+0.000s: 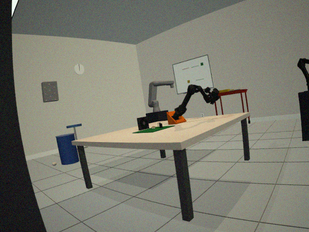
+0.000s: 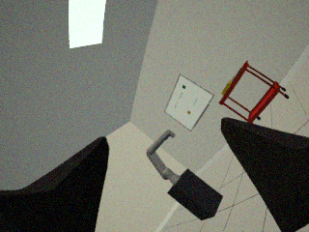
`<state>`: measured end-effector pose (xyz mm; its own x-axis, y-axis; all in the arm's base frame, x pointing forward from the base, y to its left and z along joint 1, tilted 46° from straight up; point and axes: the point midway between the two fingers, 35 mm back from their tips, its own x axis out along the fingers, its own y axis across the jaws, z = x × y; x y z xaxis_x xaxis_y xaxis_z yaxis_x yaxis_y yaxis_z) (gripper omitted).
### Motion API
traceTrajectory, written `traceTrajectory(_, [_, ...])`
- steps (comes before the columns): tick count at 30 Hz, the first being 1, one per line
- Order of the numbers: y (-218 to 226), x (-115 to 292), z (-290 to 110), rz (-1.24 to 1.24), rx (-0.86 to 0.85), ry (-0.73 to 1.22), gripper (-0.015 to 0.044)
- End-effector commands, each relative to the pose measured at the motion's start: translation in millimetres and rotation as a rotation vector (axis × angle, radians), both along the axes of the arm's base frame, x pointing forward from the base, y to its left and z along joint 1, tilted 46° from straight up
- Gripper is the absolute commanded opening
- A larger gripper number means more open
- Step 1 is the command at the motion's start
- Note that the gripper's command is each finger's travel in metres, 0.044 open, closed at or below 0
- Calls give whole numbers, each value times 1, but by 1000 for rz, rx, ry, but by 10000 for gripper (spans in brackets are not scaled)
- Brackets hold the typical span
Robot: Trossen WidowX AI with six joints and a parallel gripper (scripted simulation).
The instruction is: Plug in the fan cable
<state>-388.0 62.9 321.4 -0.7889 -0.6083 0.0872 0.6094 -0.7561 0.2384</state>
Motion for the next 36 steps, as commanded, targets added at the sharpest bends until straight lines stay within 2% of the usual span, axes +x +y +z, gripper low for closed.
traceTrajectory(1, [0, 0, 0, 0, 0, 0, 426])
traceTrajectory(6, [17, 2, 4, -54, 12, 11, 440])
traceTrajectory(12, [90, 22, 19, -283, 68, 51, 440])
traceTrajectory(19, [173, 67, 38, -573, 151, 82, 440])
traceTrajectory(27, [255, 149, 61, -924, 268, 89, 440])
traceTrajectory(36, [316, 272, 87, -1342, 411, 46, 440])
